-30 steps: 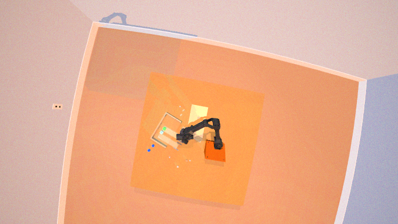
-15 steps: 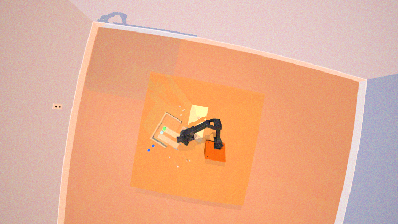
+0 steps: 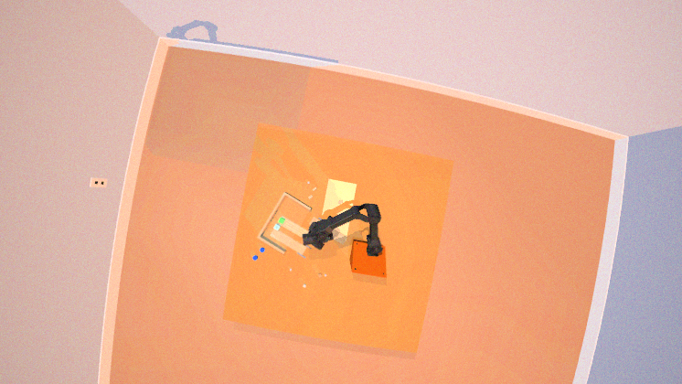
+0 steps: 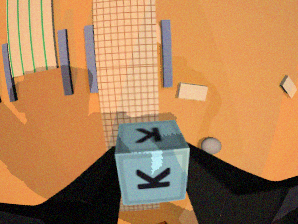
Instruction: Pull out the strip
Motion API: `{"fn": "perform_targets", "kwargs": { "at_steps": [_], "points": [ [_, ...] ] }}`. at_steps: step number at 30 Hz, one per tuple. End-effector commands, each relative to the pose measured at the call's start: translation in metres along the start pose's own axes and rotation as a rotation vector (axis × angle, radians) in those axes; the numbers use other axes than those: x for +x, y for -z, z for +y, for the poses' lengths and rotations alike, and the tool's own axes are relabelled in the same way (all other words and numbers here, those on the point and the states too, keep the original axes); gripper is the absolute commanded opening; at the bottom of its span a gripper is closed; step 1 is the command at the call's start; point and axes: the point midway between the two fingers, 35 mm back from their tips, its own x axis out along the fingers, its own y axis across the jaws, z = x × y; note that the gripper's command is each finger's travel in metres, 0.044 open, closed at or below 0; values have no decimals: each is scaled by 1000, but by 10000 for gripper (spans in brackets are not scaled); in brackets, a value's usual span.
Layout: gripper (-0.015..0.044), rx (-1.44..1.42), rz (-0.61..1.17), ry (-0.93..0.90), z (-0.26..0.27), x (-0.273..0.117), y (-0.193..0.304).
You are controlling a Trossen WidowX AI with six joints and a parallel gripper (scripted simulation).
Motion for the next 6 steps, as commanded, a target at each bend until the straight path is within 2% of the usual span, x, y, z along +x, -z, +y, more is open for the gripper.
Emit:
{"fn": "perform_targets", "kwargs": {
  "at_steps": [1,6],
  "points": [
    [0,6,1,-4,0,-1,0],
    [0,6,1,-4,0,-1,0]
  ]
}}
